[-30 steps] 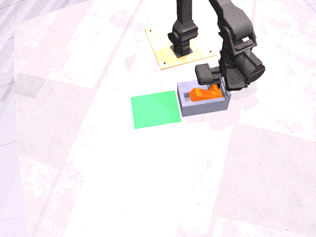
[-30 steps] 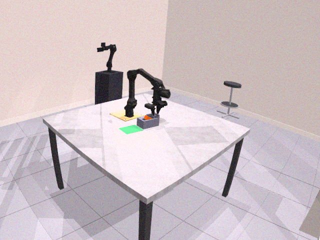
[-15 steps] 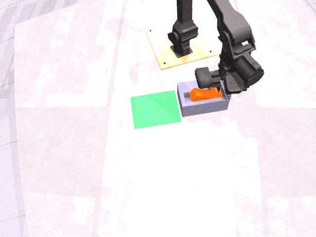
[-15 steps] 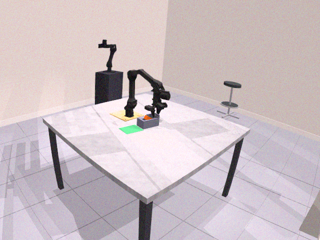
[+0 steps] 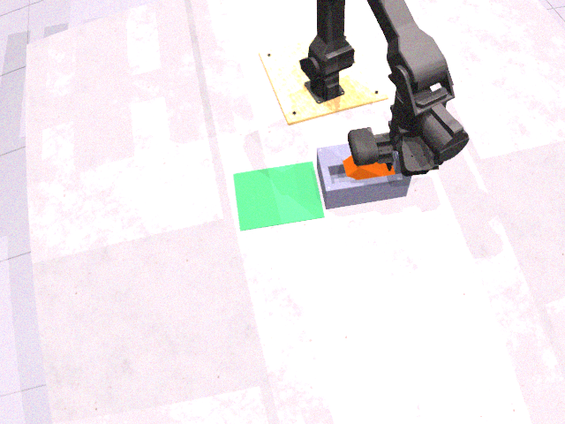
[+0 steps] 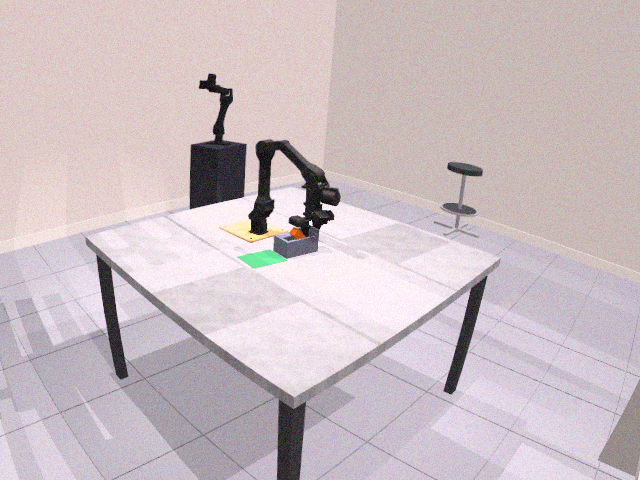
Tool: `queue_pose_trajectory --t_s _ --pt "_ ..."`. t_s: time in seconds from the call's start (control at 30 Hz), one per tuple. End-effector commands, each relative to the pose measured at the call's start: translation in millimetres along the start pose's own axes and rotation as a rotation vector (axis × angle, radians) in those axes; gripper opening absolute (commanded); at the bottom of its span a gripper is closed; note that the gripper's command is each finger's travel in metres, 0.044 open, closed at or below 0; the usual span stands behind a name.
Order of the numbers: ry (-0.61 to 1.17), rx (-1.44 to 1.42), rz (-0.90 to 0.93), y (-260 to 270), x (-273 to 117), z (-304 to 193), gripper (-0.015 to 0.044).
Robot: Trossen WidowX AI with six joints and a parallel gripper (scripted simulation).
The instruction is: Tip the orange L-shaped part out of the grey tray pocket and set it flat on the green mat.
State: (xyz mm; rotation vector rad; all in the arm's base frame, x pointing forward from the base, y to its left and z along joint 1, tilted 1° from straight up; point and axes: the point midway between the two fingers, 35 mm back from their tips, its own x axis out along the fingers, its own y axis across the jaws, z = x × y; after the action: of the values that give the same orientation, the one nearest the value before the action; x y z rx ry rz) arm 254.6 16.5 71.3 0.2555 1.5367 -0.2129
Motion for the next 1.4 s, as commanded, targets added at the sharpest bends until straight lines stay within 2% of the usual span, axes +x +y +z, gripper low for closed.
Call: queue_pose_trajectory --t_s 0.0,0.67,1.0,1.13,1.3,1.37 --pt "0.006 0.002 -0.007 -1 4 -2 0.018" --pt "0.001 0.0 -0.001 0 1 0 0.018" --pt "0.006 0.002 -0.006 11 -13 -1 0.018" --pt "0.006 0.002 -0.007 9 -39 3 0.018" --pt "0.006 0.002 -0.007 1 -97 1 0.018" --pt "0.006 0.002 -0.008 -1 -106 -1 0.018"
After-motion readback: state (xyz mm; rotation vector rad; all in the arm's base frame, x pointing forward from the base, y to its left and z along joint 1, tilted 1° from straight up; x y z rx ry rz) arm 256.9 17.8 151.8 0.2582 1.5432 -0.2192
